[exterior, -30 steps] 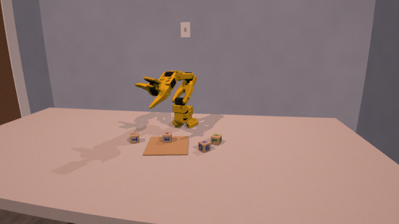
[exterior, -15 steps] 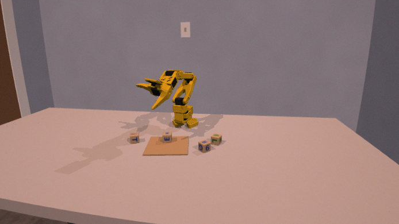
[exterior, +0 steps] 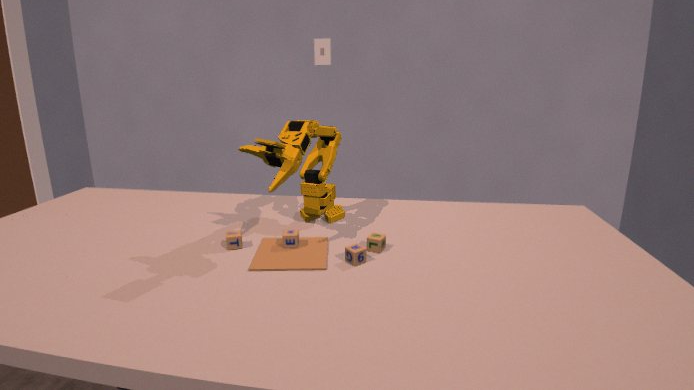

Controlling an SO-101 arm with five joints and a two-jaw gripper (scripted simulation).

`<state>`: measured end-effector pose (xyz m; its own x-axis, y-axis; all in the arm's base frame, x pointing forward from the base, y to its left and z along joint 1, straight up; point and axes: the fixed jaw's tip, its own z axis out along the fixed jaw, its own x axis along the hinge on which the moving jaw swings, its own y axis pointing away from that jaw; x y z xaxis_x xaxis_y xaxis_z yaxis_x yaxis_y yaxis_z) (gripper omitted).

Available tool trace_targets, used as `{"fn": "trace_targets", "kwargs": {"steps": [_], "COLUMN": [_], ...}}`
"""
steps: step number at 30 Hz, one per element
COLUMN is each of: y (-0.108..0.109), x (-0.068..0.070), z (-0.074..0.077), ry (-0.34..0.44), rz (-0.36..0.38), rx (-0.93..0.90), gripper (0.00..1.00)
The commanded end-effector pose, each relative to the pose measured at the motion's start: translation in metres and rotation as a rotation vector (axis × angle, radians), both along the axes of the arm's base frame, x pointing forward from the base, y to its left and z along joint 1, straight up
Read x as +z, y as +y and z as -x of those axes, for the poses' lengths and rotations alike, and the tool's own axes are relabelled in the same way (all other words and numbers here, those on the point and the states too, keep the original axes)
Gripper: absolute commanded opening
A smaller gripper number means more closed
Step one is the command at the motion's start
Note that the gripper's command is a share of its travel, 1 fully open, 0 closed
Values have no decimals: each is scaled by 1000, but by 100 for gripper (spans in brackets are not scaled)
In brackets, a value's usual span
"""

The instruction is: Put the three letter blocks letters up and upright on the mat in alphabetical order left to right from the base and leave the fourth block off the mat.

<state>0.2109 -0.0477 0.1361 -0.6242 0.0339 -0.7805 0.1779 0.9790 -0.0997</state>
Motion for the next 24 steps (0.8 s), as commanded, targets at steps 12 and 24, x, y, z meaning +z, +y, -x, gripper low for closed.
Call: {"fn": "trace_targets", "kwargs": {"steps": [12,24], "y": [7,10], "x": [14,12], "z": [3,6], "ry": [-10,16], "rz": [-7,-16], "rx": [20,28], "gripper": [100,100]}}
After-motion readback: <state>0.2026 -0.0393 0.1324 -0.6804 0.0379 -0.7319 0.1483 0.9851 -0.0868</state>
